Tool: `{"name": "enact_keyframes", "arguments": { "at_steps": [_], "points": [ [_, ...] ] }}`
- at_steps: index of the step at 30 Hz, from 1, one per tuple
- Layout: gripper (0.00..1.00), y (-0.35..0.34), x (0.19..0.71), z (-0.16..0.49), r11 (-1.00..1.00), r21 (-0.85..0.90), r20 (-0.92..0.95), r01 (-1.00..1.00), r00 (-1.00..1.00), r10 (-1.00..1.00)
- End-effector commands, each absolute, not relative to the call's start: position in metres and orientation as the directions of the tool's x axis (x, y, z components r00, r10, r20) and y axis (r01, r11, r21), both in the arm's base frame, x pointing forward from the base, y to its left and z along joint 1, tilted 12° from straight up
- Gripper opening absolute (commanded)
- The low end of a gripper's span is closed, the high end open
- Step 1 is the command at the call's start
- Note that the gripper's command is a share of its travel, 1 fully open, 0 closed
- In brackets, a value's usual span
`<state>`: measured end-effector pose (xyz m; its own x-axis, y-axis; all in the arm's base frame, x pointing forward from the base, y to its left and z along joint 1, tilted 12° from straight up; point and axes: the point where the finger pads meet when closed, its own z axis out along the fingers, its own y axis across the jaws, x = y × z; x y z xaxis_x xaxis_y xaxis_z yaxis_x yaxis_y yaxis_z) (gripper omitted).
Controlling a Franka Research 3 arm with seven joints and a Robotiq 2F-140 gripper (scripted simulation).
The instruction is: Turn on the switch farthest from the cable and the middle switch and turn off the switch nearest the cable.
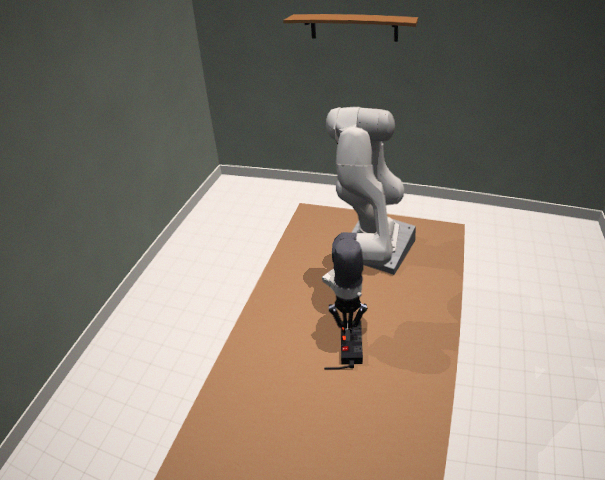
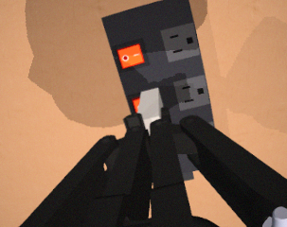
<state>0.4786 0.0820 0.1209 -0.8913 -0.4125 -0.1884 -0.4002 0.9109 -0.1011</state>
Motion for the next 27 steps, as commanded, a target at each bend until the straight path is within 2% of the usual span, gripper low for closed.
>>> {"name": "enact_keyframes", "arguments": {
  "at_steps": [1, 15, 27],
  "points": [
    [0.0, 0.081, 0.479, 0.119, 0.912, -0.102, -0.189, -0.397, -0.892, -0.41],
    [0.0, 0.081, 0.478, 0.122, 0.912, -0.102, -0.189, -0.397, -0.892, -0.41],
    [0.0, 0.082, 0.472, 0.15, 0.912, -0.102, -0.189, -0.397, -0.892, -0.41]
  ]
}}
